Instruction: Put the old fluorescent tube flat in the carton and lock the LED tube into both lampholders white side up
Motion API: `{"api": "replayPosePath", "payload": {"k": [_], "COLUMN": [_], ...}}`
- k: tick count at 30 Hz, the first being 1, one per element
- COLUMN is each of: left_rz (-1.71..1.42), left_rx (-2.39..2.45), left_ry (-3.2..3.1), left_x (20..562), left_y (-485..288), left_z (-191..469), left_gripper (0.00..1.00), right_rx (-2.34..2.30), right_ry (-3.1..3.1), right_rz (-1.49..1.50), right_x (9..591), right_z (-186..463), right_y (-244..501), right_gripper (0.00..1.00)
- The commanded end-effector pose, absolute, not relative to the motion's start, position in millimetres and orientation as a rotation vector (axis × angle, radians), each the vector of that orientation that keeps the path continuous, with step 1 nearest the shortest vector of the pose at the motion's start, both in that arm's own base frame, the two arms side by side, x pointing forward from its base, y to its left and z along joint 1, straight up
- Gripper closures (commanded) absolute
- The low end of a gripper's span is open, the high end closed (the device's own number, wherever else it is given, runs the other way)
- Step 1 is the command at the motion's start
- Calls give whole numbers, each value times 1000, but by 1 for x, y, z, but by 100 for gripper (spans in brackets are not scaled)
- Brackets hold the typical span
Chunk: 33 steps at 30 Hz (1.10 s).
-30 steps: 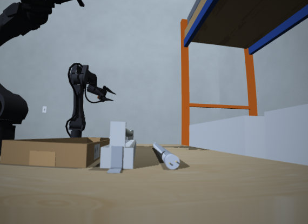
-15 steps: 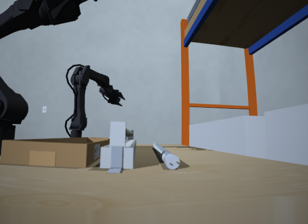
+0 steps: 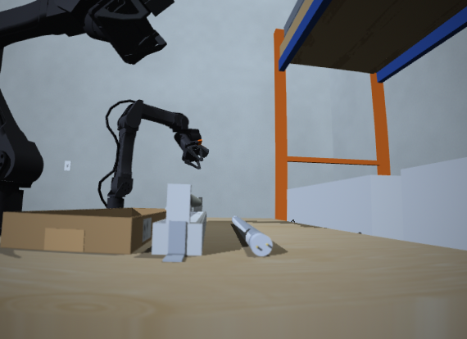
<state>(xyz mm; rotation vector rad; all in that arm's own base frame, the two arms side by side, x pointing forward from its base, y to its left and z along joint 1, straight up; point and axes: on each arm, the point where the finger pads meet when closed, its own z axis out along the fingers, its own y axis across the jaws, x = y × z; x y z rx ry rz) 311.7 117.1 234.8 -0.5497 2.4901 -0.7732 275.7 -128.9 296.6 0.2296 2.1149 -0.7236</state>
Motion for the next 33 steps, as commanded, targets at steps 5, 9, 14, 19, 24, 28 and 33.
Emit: {"api": "replayPosePath", "payload": {"k": [5,9,14,19,24,28,33], "left_rz": [-525,-516,-436,-356,-158,-143,-74], "left_rx": [66,234,339,699,1141,1272,1448], "left_ry": [2715,2736,2755,2757,2687,2651,2571], "left_x": [353,362,360,377,381,375,374], "left_y": [58,29,21,-31,-87,-113,-143], "left_z": [206,199,202,176,159,155,148], "left_gripper": [51,51,51,51,51,51,51], "right_rx": [595,704,818,1025,1312,1458,1586], "right_ry": [2186,2241,2226,2277,2262,2270,2268], "right_rz": [-311,-184,-119,24,147,181,211], "right_x": [305,313,316,324,328,328,328], "right_z": [261,246,244,214,191,179,167], "right_y": [-85,-74,-70,-43,-13,-9,7], "right_gripper": [51,51,51,51,51,51,51]}}
